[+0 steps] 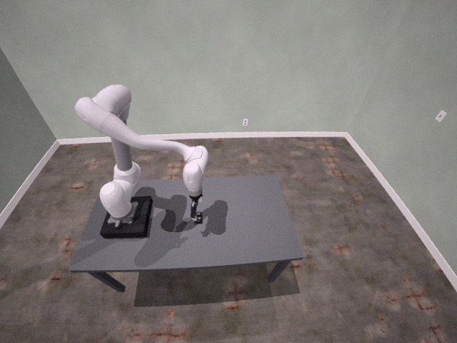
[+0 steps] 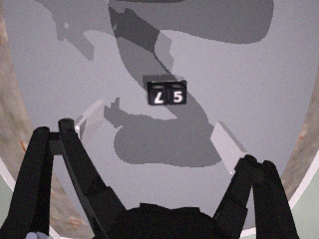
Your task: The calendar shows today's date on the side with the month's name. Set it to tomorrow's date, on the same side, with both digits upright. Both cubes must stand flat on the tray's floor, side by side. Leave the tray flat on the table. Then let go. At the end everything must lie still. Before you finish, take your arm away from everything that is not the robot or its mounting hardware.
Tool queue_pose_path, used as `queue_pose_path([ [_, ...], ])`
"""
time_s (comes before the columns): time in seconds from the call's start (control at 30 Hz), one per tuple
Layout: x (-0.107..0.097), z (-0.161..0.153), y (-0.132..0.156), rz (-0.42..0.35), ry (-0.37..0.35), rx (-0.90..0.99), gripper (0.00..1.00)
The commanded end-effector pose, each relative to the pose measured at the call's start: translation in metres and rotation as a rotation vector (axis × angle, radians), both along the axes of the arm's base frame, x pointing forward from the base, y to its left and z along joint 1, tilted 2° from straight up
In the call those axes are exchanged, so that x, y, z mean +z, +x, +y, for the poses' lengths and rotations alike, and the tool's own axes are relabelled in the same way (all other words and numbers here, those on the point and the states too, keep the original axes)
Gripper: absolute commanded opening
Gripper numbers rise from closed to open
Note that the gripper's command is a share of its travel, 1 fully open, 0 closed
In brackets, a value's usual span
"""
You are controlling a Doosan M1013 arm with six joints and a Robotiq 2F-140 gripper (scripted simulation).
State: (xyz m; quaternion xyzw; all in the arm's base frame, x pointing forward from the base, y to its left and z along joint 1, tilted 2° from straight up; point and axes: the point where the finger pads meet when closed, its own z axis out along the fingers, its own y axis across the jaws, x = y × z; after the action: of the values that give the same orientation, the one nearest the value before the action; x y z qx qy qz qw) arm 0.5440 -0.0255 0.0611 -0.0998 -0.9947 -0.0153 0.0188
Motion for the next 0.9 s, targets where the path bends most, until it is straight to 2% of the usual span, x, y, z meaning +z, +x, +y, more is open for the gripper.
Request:
queue_pose_path([
  [0.0,-0.001,0.0,0.0,0.005,-0.016,-0.073,1.0],
  [0.07,-0.002,0.0,0.0,0.009,-0.021,-0.223,1.0],
  [0.47,-0.007,0.0,0.0,0.022,-0.037,-0.692,1.0],
  [0.57,-0.007,0.0,0.0,0.023,-0.038,-0.725,1.0],
  [0.63,-0.009,0.0,0.0,0.027,-0.043,-0.86,1.0],
  [0.87,-0.011,0.0,-0.001,0.033,-0.051,-1.111,1.0],
])
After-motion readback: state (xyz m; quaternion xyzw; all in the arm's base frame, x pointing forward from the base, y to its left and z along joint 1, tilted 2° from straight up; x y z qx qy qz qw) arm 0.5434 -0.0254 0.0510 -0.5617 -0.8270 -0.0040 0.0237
